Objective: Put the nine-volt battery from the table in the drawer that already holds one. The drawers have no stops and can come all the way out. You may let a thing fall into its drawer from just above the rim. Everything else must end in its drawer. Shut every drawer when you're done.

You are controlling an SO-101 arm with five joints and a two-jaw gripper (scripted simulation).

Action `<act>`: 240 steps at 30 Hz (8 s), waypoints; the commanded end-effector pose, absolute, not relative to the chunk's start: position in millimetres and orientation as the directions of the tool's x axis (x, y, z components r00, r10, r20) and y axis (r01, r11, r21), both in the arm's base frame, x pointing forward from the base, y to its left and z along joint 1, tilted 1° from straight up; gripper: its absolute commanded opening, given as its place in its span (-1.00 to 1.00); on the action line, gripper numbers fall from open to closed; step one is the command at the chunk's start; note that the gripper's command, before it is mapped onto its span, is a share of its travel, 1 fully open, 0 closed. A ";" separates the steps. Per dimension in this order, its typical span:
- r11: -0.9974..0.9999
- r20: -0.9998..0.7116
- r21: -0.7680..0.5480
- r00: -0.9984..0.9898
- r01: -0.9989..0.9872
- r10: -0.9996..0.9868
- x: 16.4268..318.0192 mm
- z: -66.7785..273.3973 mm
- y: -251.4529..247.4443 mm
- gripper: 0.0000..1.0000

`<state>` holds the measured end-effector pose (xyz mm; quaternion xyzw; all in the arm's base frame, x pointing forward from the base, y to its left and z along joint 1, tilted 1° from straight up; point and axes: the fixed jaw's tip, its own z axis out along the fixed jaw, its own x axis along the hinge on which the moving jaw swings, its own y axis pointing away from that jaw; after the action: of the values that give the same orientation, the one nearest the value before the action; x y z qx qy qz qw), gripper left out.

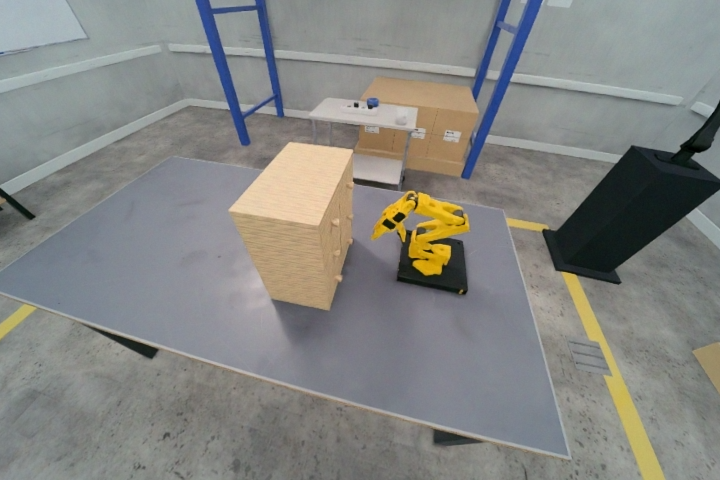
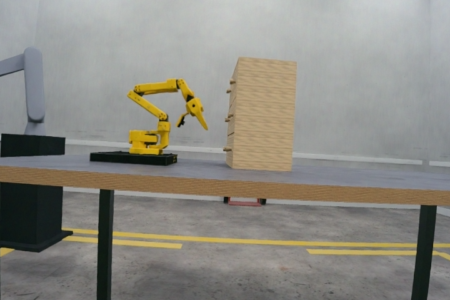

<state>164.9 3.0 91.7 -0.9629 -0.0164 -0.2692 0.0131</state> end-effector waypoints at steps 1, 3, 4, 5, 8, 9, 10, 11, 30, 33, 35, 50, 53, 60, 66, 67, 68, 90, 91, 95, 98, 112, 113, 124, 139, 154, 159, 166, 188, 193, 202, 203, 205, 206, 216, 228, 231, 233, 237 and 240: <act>-0.999 0.498 -0.023 0.867 0.041 0.024 154.7 100.3 4.5 -0.57; -0.999 0.498 -0.023 0.867 0.041 0.024 154.7 100.3 4.5 -0.57; -0.999 0.490 -0.023 0.871 0.040 0.024 152.0 101.7 4.4 -0.57; -0.999 0.488 -0.023 0.873 0.040 0.024 151.1 102.1 4.3 -0.57; -0.999 0.488 -0.023 0.873 0.040 0.024 151.1 102.1 4.3 -0.57; -0.999 0.488 -0.023 0.873 0.040 0.024 151.1 102.1 4.3 -0.57; -0.999 0.488 -0.023 0.873 0.040 0.024 151.1 102.1 4.3 -0.57; -0.999 0.488 -0.023 0.873 0.040 0.024 151.1 102.1 4.3 -0.57; -0.999 0.488 -0.023 0.873 0.040 0.024 151.1 102.1 4.3 -0.57; -0.999 0.488 -0.023 0.873 0.040 0.024 151.1 102.1 4.3 -0.57; -0.999 0.488 -0.023 0.873 0.040 0.024 151.1 102.1 4.3 -0.57; -0.954 0.456 -0.174 0.838 -0.244 -0.298 149.0 101.0 3.0 -0.57; -0.938 0.447 -0.197 0.825 -0.286 -0.346 148.7 100.8 2.9 -0.57; -0.875 0.414 -0.260 0.772 -0.408 -0.483 147.8 100.3 2.6 -0.57; -0.793 0.371 -0.317 0.701 -0.520 -0.609 146.9 99.8 2.4 -0.57; -0.777 0.364 -0.326 0.687 -0.538 -0.629 146.8 99.8 2.4 -0.57; -0.761 0.356 -0.335 0.674 -0.555 -0.648 146.7 99.7 2.4 -0.57; -0.401 0.179 -0.455 0.359 -0.795 -0.916 144.9 98.8 2.9 -0.57; -0.378 0.168 -0.459 0.339 -0.804 -0.926 144.8 98.7 3.0 -0.57; -0.283 0.123 -0.473 0.256 -0.834 -0.959 144.6 98.6 3.2 -0.57; -0.210 0.088 -0.481 0.192 -0.851 -0.978 144.4 98.5 3.4 -0.57; 0.090 -0.055 -0.486 -0.072 -0.869 -0.996 144.3 98.5 4.3 -0.57; 0.115 -0.067 -0.485 -0.094 -0.867 -0.993 144.3 98.5 4.3 -0.57; 0.335 -0.171 -0.459 -0.288 -0.823 -0.942 144.7 98.7 4.9 -0.57; 0.620 -0.306 -0.382 -0.539 -0.685 -0.785 145.8 99.3 5.6 -0.57; 0.865 -0.423 -0.248 -0.755 -0.436 -0.501 147.7 100.3 5.7 -0.57; 0.901 -0.440 -0.216 -0.786 -0.377 -0.434 148.2 100.6 5.6 -0.57; 0.963 -0.470 -0.138 -0.840 -0.232 -0.270 149.3 101.2 5.2 -0.57; 1.000 -0.490 -0.021 -0.871 -0.015 -0.024 151.0 102.2 4.3 -0.57; 1.000 -0.490 -0.021 -0.871 -0.015 -0.024 151.0 102.2 4.3 -0.57; 1.000 -0.490 -0.021 -0.871 -0.015 -0.024 151.0 102.2 4.3 -0.57; 1.000 -0.490 -0.021 -0.871 -0.015 -0.024 151.0 102.2 4.3 -0.57; 1.000 -0.490 -0.021 -0.871 -0.015 -0.024 151.0 102.2 4.3 -0.57; 1.000 -0.490 -0.021 -0.871 -0.015 -0.024 151.0 102.2 4.3 -0.57; 1.000 -0.490 -0.021 -0.871 -0.015 -0.024 151.0 102.2 4.3 -0.57; 0.996 -0.361 -0.017 -0.928 -0.090 -0.090 145.0 95.5 14.5 -0.52; 0.989 -0.259 -0.013 -0.955 -0.145 -0.143 140.0 91.2 21.6 -0.49; 0.983 -0.190 -0.009 -0.965 -0.181 -0.180 136.4 88.5 26.0 -0.46; 0.968 -0.048 -0.003 -0.966 -0.252 -0.252 128.9 83.8 34.3 -0.41; 0.960 0.012 0.001 -0.959 -0.282 -0.282 125.6 82.1 37.5 -0.39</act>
<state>128.5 32.8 83.2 -0.1218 0.9922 0.0015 0.0284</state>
